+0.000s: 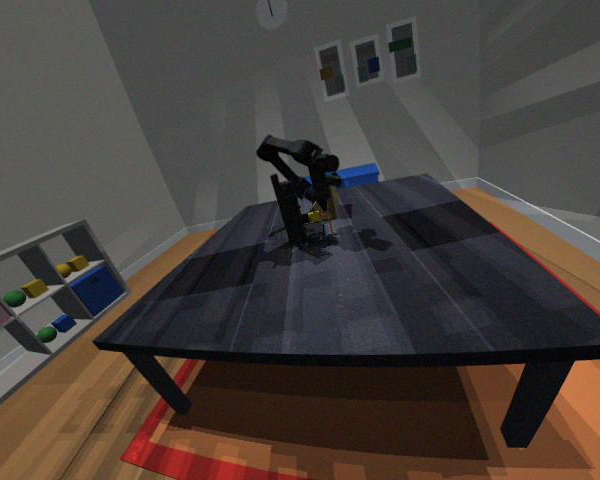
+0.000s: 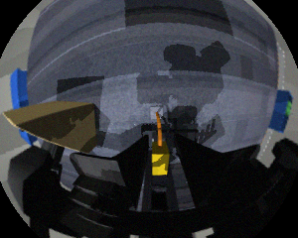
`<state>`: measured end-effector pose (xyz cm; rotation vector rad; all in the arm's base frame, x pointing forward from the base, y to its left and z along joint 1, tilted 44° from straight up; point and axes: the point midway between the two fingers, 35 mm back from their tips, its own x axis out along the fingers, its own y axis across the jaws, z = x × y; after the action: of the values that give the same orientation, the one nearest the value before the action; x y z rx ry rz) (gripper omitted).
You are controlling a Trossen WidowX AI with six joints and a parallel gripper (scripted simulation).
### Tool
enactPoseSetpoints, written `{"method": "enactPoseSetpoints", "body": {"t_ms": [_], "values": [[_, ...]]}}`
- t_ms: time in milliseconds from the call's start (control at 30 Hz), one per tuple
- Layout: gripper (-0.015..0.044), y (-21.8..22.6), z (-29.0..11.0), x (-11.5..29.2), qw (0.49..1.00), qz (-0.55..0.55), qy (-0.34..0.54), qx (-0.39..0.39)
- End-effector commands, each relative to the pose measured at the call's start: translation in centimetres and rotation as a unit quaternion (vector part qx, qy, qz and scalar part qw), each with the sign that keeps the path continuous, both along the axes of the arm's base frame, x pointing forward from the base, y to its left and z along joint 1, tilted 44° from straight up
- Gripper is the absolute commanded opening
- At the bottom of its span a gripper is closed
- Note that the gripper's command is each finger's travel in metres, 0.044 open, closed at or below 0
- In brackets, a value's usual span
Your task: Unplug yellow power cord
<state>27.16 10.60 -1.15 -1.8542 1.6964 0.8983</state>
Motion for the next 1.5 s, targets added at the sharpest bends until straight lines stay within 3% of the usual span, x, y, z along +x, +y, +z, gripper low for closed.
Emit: {"method": "enactPoseSetpoints", "body": {"t_ms": [0,667,1200,1333,1467], "values": [[0.016,-0.5,0.4,0.1,1.0,0.002,0.003,-0.003],[0.016,-2.8,2.6,0.6,1.0,0.002,0.003,-0.004],[0.016,-3.7,1.7,0.6,1.0,0.002,0.003,-0.004],[0.0055,-3.5,1.9,0.7,1.0,-0.001,0.0,-0.002],[0.0028,-3.5,1.9,0.7,1.0,-0.001,0.0,-0.002]]}}
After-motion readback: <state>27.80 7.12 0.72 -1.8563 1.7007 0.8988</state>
